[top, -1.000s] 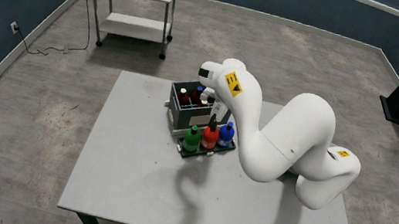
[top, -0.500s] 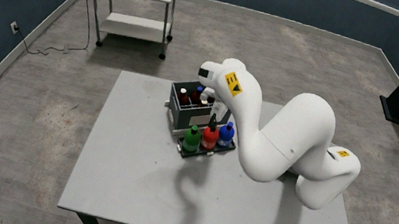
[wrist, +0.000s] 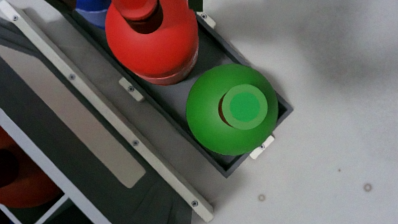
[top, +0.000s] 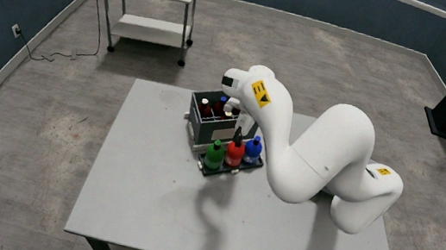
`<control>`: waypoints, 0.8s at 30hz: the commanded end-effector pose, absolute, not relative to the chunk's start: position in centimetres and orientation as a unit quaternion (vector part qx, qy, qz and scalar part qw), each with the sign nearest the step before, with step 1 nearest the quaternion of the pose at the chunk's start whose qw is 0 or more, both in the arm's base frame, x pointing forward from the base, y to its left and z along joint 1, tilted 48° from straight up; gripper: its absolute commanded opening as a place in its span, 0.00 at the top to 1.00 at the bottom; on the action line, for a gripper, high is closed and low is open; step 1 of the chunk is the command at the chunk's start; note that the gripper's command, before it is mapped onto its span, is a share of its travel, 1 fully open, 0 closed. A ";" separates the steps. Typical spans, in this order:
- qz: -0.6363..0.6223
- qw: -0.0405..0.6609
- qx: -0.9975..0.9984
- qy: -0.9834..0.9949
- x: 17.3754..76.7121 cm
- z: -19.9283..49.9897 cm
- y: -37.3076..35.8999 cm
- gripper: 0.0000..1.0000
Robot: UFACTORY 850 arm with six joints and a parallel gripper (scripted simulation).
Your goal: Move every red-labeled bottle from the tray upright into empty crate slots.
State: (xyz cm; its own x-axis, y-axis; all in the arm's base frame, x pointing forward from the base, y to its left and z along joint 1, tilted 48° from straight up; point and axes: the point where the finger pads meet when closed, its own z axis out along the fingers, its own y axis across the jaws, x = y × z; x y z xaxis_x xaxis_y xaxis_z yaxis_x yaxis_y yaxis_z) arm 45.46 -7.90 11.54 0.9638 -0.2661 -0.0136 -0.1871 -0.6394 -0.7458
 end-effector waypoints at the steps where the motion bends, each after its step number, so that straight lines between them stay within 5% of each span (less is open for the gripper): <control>1: -0.050 0.405 -0.904 0.125 45.5 11.6 -8.0 0.34; 24: -0.050 0.405 -0.904 0.125 45.7 10.8 -7.2 0.34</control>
State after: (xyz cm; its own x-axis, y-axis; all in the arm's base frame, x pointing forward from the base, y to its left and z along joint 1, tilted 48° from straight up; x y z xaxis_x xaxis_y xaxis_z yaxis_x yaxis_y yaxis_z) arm 45.60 -7.35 11.03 0.9639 -0.2660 -0.0138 -0.1871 -0.6394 -0.7458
